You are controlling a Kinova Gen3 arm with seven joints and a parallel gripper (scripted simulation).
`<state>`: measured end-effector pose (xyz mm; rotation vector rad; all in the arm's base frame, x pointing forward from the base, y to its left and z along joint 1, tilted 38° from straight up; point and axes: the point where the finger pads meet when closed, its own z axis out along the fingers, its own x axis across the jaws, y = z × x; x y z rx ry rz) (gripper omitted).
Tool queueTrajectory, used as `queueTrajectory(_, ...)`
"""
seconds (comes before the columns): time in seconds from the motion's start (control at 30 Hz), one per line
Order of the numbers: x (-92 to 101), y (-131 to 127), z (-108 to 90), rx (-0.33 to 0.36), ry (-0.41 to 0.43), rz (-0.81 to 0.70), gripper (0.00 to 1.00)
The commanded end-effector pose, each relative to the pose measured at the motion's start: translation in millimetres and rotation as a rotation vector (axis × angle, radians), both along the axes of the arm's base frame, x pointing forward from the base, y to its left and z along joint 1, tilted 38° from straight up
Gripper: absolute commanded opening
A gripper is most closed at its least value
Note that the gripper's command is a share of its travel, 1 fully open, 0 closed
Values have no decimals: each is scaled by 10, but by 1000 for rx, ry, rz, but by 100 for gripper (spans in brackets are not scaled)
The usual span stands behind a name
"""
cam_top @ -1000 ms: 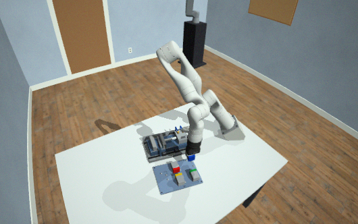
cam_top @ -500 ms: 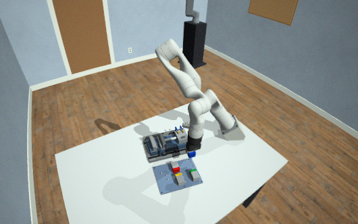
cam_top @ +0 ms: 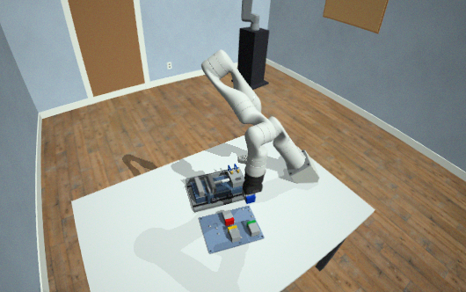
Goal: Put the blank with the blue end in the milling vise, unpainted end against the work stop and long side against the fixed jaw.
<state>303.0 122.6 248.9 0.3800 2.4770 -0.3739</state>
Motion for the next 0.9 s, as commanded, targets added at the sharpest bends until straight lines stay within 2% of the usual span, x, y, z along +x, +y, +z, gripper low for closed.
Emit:
queueTrajectory(0.0,-9,41,32,7,-3,5,0)
queueTrajectory(0.2,-26,70,71,10,-3,7,0)
queueTrajectory(0.87,11,36,7,10,-4,7,0)
